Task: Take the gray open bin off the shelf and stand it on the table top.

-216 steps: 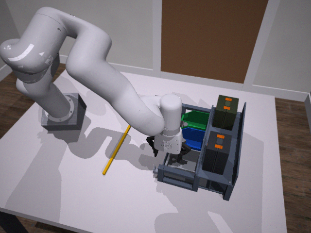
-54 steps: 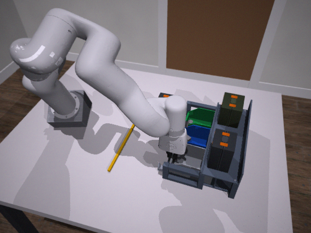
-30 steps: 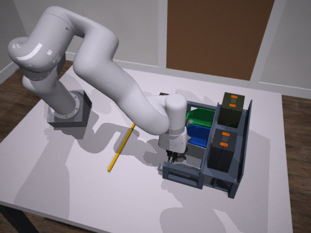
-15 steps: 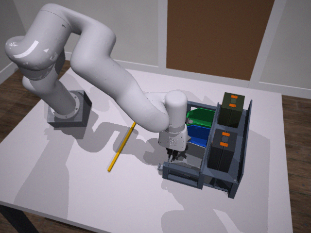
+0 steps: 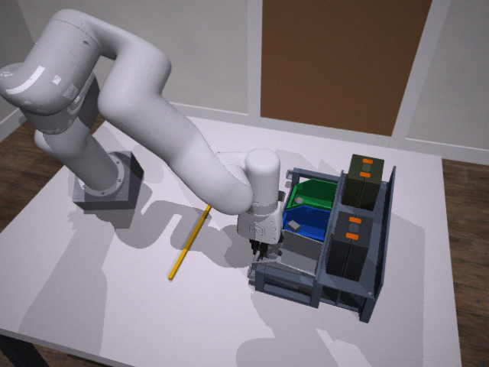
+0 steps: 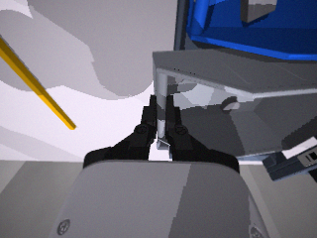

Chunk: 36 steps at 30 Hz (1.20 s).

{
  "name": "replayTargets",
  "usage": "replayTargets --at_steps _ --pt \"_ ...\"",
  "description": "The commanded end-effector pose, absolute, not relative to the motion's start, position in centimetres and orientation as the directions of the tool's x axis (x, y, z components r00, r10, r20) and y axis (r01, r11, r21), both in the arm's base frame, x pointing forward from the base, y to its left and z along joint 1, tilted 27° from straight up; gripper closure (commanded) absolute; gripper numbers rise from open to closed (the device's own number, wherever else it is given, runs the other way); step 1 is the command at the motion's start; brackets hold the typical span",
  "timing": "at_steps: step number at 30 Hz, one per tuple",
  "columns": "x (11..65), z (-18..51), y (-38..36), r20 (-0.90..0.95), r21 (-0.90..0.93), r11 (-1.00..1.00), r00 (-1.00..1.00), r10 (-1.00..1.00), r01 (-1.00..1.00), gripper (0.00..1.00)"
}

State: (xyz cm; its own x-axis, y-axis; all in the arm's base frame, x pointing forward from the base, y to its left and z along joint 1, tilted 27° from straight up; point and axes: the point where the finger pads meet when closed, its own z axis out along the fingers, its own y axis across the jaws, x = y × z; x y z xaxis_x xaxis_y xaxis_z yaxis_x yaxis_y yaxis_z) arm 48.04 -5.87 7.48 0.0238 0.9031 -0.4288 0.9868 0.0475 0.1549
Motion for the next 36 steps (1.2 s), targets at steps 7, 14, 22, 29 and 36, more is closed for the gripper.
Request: replayTargets --at_steps 7,14,22,29,36 --pt "46.3 7.4 -5.9 -0.428 0.160 0.049 0.025 0.903 0.986 1.00" --pt "45.1 7.2 -6.0 -0.428 0.159 0.049 0.025 0.903 0.986 1.00" --pt "44.6 7.1 -6.0 -0.428 0.159 0.049 0.025 0.903 0.986 1.00" --pt "42.2 6.7 -6.1 -0.429 0.159 0.049 0.025 0.903 0.986 1.00" --pt "42.2 6.7 -6.1 -0.429 0.159 0.049 0.025 0.903 0.986 1.00"
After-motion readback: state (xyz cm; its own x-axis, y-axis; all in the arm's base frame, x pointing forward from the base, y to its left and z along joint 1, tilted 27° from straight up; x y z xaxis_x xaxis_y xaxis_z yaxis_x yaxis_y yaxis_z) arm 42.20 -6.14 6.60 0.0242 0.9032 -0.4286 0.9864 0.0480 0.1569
